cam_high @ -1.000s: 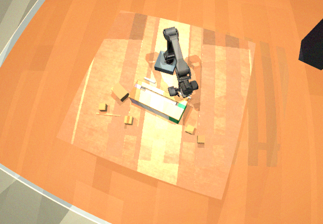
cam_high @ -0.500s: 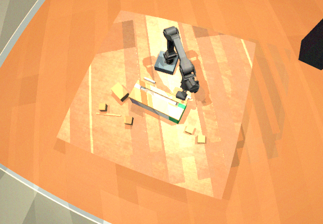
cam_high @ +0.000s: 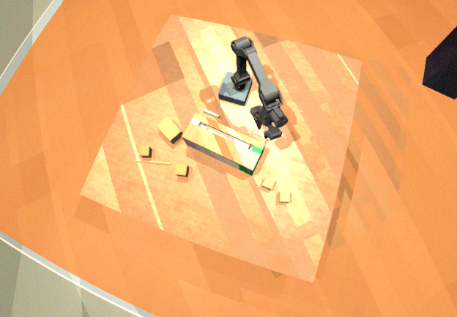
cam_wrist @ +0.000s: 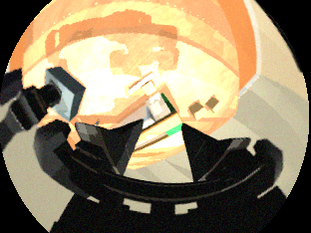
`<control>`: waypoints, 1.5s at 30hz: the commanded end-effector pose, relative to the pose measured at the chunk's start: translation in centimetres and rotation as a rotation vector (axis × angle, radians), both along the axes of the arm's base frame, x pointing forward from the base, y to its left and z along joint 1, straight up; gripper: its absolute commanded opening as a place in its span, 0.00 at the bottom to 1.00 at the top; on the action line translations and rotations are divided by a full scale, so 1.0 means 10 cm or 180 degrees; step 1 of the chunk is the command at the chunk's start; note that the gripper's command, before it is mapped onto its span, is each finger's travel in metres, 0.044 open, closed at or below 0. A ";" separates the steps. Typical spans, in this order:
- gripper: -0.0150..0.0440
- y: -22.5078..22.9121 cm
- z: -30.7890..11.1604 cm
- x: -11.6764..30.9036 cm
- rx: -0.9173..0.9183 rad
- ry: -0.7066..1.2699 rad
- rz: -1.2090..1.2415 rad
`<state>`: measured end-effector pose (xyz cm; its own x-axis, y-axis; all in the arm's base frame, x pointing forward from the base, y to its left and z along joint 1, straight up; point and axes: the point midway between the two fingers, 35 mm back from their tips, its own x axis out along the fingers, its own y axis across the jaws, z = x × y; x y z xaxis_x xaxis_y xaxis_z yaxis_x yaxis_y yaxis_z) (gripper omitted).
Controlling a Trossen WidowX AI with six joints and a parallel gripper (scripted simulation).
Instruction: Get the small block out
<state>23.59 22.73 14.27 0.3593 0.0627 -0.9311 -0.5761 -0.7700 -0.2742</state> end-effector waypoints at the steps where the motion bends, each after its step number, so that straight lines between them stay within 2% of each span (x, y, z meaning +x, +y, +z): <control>1: 0.74 0.02 -0.01 -0.06 -0.0943 -0.0296 0.1872; 17: 0.74 0.02 -0.04 -0.06 -0.0943 -0.0296 0.1872; 24: 0.74 0.06 -0.93 -0.08 -0.0942 -0.0294 0.1873; 45: 0.74 0.07 -1.17 -0.08 -0.0940 -0.0278 0.1844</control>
<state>22.96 23.72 3.42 0.4229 0.0255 -0.9058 -0.0223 -0.9990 -0.0385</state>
